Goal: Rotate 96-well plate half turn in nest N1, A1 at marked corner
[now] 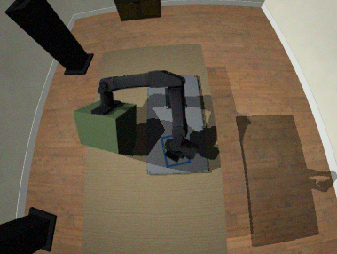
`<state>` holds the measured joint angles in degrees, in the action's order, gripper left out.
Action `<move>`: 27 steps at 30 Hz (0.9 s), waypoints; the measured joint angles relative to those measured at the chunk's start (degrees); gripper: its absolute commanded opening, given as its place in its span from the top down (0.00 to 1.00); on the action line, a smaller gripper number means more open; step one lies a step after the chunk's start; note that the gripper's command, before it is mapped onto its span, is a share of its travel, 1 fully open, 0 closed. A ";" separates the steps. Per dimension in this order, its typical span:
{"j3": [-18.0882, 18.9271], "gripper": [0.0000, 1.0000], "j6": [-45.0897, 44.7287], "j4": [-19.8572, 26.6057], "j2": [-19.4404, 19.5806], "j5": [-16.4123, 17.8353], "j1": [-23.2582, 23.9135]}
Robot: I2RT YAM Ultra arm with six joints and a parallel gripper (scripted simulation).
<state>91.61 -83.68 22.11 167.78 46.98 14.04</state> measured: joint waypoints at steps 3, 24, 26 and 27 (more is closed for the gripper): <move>0.00 1.00 0.00 0.00 0.00 0.00 0.00; 0.00 0.00 0.04 0.00 0.00 0.02 -0.02; 0.00 0.00 0.04 0.00 0.00 0.02 -0.02; 0.00 0.00 0.04 0.00 0.00 0.02 -0.02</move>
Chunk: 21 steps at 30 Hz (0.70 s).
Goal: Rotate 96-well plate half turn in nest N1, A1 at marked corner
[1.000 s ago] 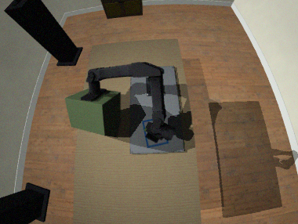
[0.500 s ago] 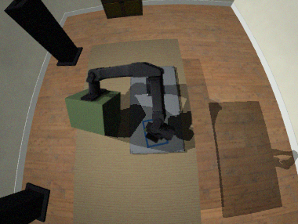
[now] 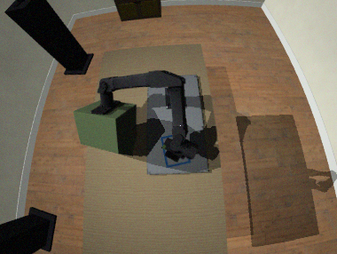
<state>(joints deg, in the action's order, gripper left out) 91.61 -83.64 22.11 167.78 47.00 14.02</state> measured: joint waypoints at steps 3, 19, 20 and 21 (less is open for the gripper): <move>0.00 0.00 0.00 0.00 0.00 0.00 0.00; 0.00 0.00 0.00 0.00 0.00 0.00 0.00; 0.00 0.00 0.00 0.00 0.00 0.00 0.00; 0.00 0.00 0.00 0.00 0.00 0.00 0.00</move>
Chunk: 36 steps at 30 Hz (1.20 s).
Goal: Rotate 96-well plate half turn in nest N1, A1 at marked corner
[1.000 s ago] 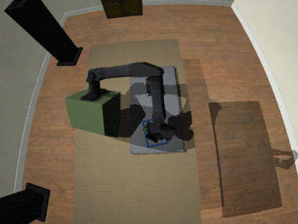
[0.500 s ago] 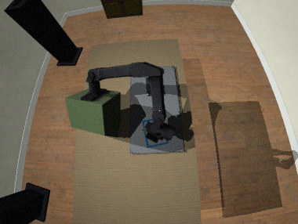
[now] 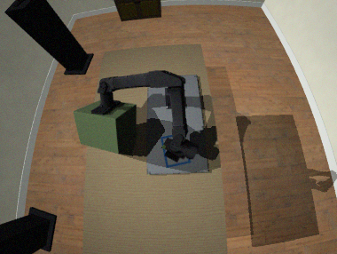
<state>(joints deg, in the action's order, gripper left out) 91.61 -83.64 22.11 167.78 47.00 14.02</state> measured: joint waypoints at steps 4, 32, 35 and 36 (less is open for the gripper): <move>0.00 0.00 0.00 0.00 0.00 0.00 0.00; -0.09 0.00 -2.05 3.10 -1.03 0.00 0.59; -0.09 0.00 -3.17 4.61 -1.90 -0.15 1.51; -0.09 0.00 -3.56 5.11 -2.21 -0.22 1.88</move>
<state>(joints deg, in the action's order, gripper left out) 91.53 -87.20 27.22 165.58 46.78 15.90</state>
